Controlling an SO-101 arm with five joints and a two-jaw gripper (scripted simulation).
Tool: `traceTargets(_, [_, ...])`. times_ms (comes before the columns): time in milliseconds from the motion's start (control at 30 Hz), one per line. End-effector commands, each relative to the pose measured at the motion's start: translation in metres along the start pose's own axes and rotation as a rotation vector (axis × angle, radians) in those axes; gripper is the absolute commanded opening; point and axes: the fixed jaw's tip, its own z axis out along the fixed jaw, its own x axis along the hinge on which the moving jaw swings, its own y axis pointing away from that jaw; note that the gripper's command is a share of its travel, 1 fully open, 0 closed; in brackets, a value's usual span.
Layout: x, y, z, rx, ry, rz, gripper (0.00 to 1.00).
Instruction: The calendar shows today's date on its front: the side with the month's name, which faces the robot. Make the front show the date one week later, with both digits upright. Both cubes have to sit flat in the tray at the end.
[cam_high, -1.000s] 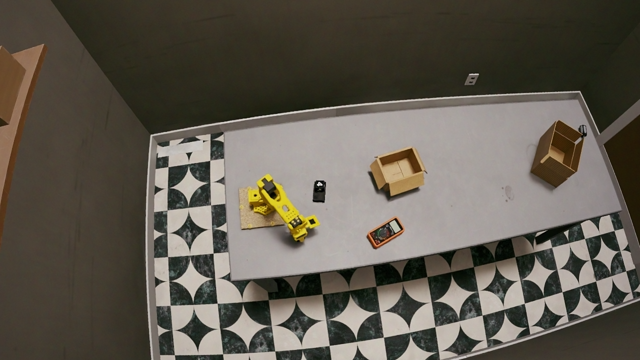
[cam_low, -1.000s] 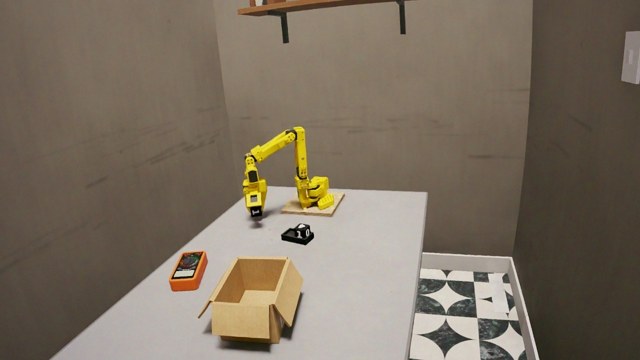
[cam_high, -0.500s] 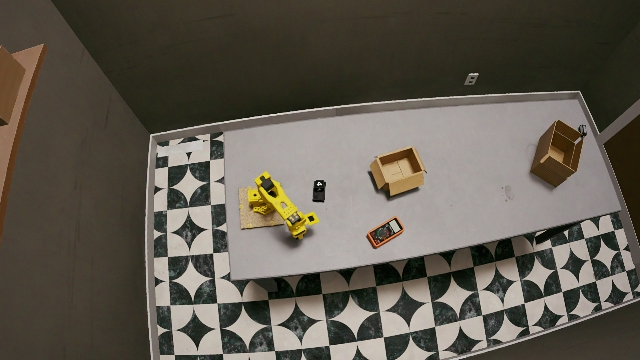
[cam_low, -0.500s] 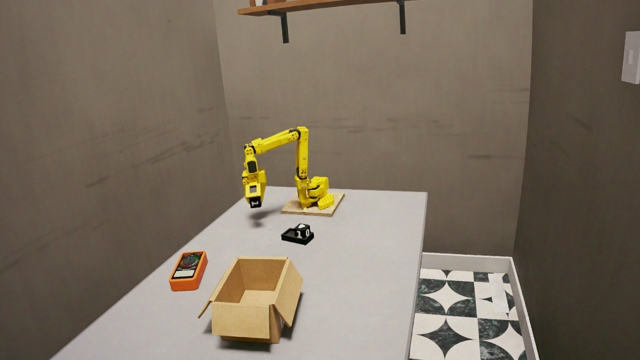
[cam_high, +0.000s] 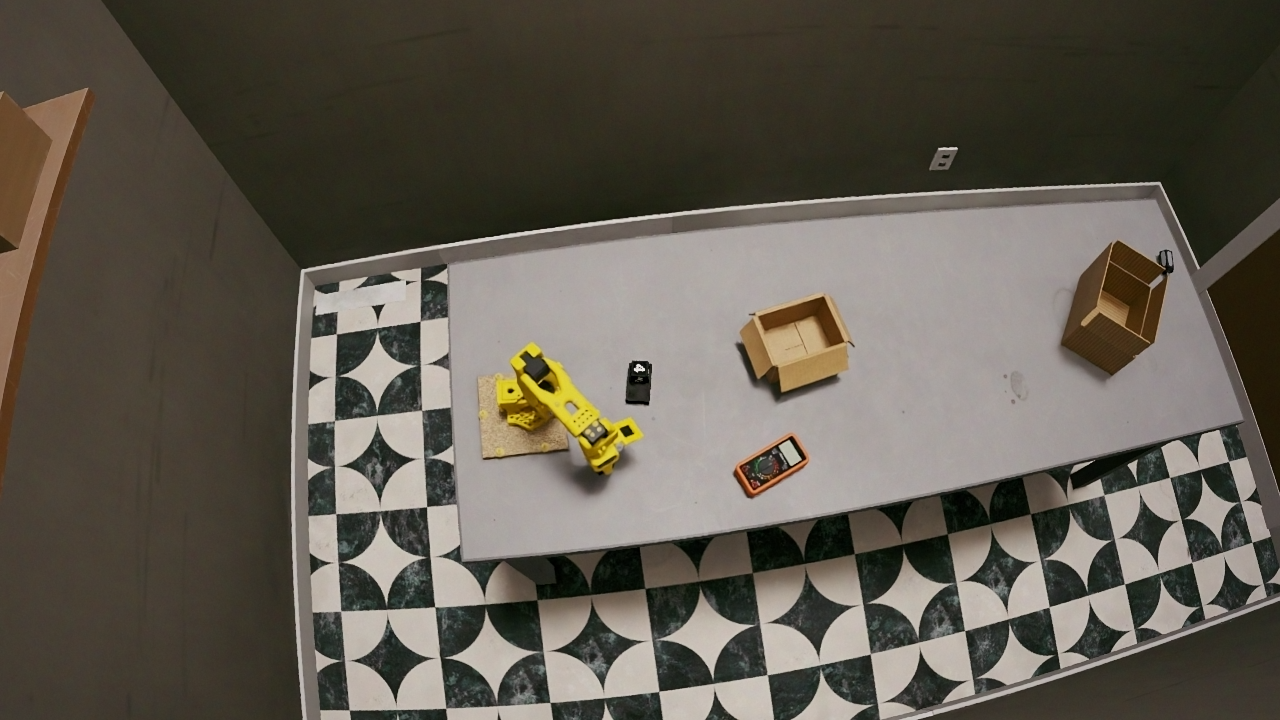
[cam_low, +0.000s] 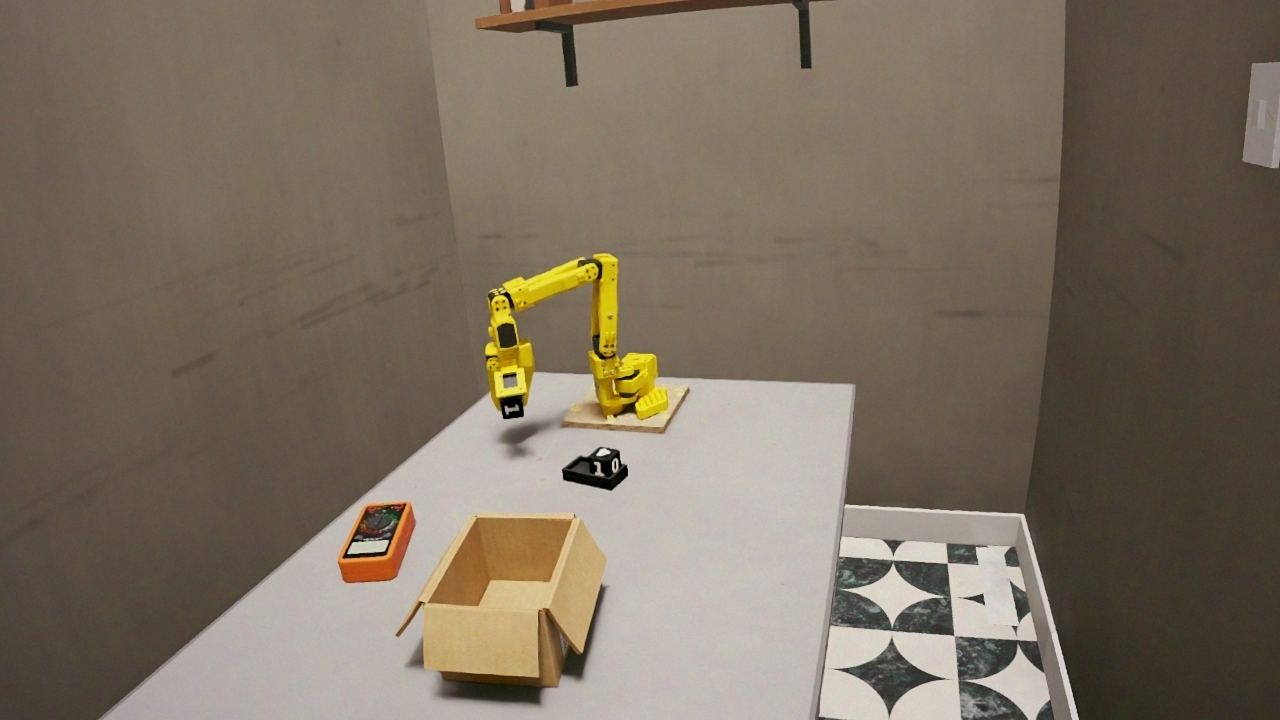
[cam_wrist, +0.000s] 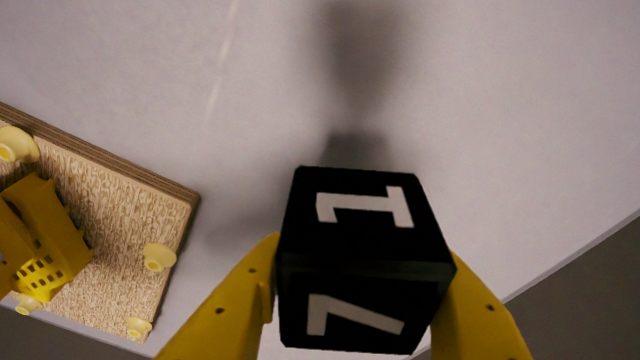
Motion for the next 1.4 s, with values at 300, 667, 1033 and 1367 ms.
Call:
traceTargets(300, [-0.056,0.018,-0.003,0.019,0.003,-0.365,0.0])
traceTargets(667, [-0.101,0.056,-0.002,0.021,0.011,-0.713,0.0])
traceTargets(1033, [-0.12,0.084,-0.002,0.022,0.015,-0.913,0.0])
traceTargets(1367, [-0.124,0.087,-0.005,0.029,0.01,-0.919,0.0])
